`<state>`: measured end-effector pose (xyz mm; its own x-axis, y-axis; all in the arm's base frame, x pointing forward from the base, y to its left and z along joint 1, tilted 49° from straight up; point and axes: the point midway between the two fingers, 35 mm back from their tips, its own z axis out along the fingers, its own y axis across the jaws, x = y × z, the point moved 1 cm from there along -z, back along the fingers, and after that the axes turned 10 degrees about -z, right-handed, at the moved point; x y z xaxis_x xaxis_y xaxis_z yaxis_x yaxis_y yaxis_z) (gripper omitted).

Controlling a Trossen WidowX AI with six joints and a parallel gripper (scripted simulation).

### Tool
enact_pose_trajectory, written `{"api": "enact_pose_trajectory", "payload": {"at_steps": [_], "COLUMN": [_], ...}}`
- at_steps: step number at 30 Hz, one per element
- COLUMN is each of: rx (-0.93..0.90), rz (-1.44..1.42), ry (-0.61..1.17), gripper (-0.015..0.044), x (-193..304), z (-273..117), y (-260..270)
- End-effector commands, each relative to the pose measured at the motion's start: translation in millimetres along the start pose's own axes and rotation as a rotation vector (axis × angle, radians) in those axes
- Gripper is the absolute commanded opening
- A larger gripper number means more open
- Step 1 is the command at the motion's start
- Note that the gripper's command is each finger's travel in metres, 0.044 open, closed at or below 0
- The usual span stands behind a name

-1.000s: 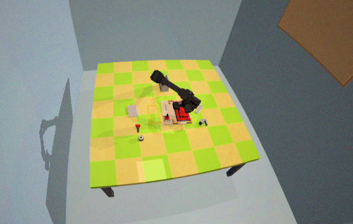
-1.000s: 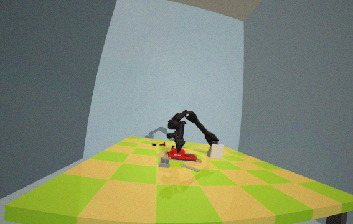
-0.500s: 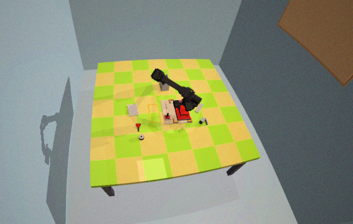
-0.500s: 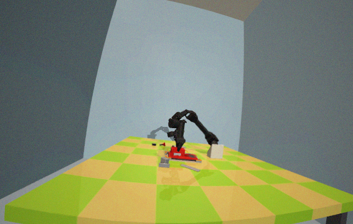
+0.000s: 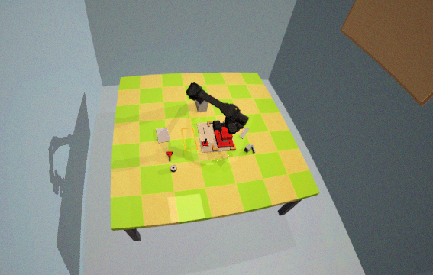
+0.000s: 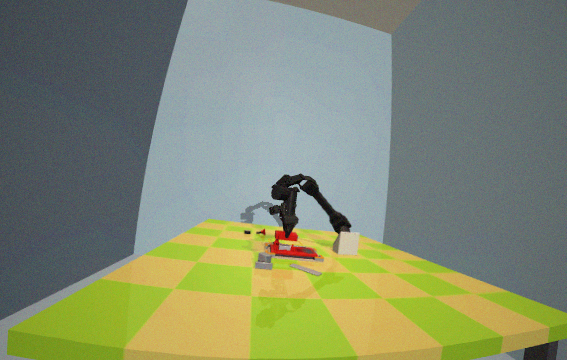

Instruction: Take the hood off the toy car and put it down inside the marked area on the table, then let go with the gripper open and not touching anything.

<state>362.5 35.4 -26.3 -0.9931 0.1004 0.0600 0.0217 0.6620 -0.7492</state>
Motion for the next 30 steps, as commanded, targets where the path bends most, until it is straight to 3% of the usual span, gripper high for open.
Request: {"api": "enact_pose_trajectory", "payload": {"at_steps": [1, 30], "rx": [-0.007, -0.01], "rz": [0.008, -0.002], "ry": [-0.001, -0.003], "gripper": [0.0, 0.0], "x": [-0.9, 6.9], "z": [-15.0, -25.8], "y": [0.7, -75.4]}}
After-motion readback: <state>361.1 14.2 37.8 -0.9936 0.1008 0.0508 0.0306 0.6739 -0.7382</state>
